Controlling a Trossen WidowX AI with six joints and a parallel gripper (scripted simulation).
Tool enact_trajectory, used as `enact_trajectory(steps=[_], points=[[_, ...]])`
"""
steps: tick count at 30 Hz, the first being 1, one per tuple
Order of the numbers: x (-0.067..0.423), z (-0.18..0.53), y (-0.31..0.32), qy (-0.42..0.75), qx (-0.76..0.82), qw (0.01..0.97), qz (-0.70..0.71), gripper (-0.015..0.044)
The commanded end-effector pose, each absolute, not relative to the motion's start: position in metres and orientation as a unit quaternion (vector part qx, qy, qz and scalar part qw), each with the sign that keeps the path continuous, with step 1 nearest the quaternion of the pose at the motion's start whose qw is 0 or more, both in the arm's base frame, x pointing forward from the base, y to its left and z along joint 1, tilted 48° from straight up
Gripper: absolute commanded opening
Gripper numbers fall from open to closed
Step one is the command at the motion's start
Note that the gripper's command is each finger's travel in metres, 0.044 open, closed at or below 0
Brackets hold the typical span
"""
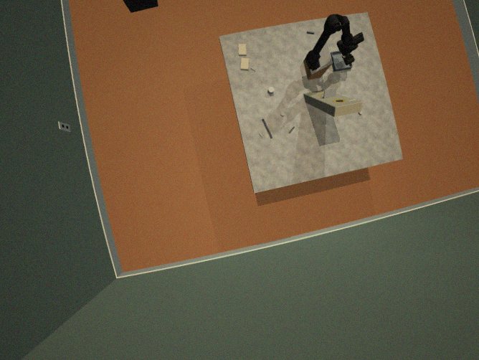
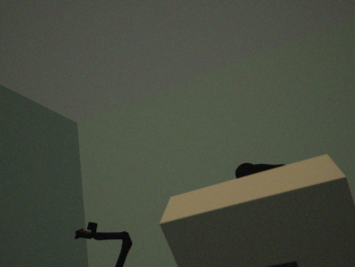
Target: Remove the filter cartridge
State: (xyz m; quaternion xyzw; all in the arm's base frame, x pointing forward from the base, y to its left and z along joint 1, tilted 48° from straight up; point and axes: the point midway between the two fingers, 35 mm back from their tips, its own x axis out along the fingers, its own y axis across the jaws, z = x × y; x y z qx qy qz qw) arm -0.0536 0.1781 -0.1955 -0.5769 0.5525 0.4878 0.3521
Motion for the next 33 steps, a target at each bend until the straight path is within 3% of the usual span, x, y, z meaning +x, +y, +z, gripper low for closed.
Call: enact_trajectory(steps=[1, 6, 23, 33], points=[[-0.055, -0.207, 0.166, 0.554, -0.573, 0.353, 0.490, 0.0000], [-0.054, -0.213, 0.156, 0.554, -0.574, 0.353, 0.490, 0.0000], [-0.053, -0.210, 0.158, 0.553, -0.578, 0.351, 0.486, 0.0440], [-0.053, -0.162, 0.208, 0.553, -0.579, 0.351, 0.486, 0.0440]])
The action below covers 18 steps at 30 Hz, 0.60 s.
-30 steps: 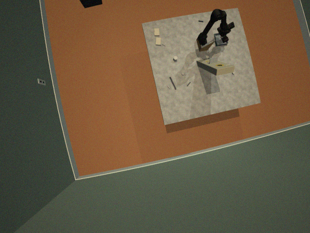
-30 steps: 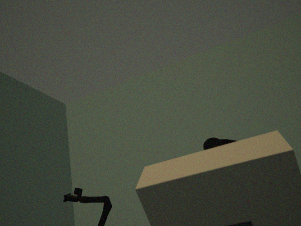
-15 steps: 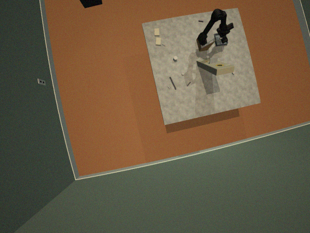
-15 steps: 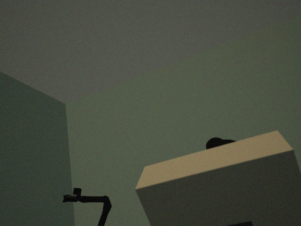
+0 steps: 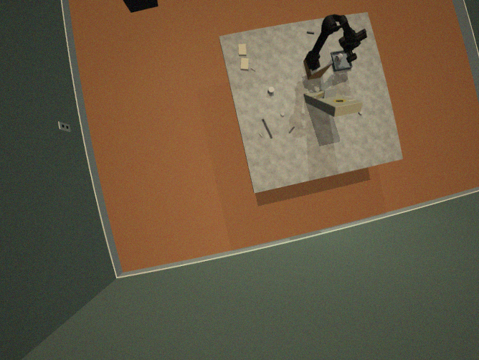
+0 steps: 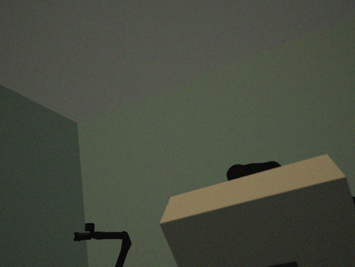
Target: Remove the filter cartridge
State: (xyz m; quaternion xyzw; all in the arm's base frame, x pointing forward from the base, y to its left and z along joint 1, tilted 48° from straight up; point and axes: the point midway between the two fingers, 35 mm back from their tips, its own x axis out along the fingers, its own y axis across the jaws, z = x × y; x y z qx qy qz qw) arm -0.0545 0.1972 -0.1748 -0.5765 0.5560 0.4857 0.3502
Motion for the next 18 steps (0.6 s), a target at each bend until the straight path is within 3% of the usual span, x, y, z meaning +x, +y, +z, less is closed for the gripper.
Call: enact_trajectory(steps=[1, 18], points=[[-0.0532, -0.1620, 0.2084, 0.553, -0.579, 0.351, 0.486, 0.0440], [-0.0551, -0.1704, 0.2054, 0.553, -0.573, 0.354, 0.491, 0.0440]])
